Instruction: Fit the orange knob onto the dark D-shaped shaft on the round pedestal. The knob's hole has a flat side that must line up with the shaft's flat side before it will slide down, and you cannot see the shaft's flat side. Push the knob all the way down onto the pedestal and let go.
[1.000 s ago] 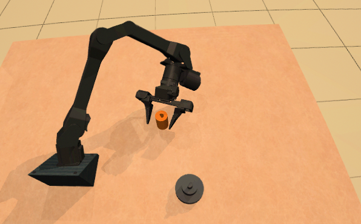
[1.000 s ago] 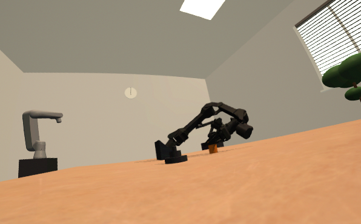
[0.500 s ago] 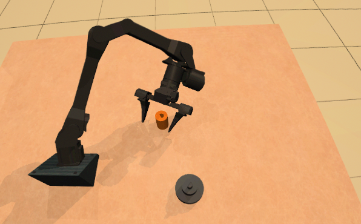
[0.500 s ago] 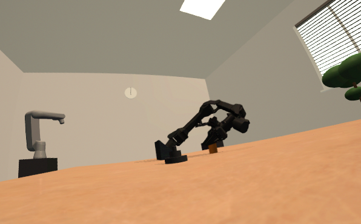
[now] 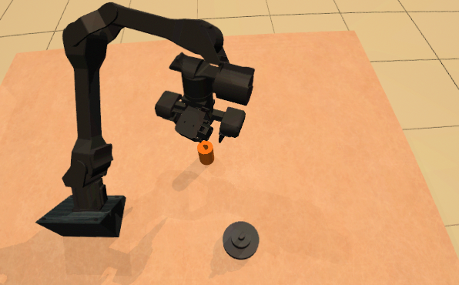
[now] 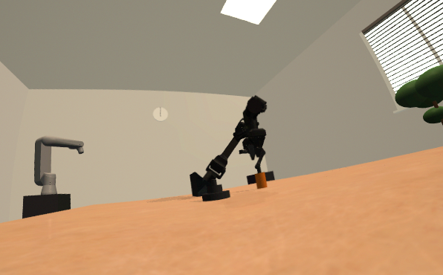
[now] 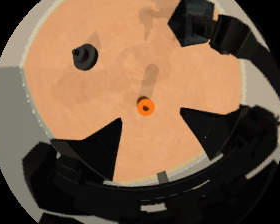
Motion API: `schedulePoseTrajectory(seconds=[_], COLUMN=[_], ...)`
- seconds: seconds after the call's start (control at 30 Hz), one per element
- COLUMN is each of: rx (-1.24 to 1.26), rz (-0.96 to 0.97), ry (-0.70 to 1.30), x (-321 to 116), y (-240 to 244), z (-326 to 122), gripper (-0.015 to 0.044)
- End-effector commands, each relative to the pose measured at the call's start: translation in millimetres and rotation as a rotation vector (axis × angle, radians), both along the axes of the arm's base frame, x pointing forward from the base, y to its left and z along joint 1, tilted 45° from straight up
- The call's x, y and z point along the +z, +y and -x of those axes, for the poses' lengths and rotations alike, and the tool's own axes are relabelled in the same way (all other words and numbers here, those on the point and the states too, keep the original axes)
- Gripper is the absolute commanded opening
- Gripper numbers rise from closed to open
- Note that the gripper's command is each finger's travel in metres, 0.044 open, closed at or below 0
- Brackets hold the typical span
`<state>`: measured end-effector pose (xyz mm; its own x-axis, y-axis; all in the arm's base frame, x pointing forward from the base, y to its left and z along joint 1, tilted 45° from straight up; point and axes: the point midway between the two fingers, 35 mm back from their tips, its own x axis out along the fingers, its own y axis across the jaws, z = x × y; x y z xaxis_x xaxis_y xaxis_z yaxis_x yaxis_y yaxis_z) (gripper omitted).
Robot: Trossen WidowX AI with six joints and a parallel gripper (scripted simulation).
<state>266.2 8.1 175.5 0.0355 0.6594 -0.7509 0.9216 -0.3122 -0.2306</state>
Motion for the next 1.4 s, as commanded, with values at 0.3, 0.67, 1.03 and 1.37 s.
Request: schedulePoseTrajectory(seconds=[0.3,0.67,1.03,1.37], rx=[-0.001,0.742,1.357,1.357], rz=[-0.047,0.021,0.083,0.083], ry=[-0.072,-0.751,-1.303,-1.303], x=[7.1,6.4,5.8,5.8], y=[-1.6,-0.9,-0.2,-0.2], z=[-0.1,-0.2,-0.3,-0.3], gripper=[0.044,0.044,0.044,0.044])
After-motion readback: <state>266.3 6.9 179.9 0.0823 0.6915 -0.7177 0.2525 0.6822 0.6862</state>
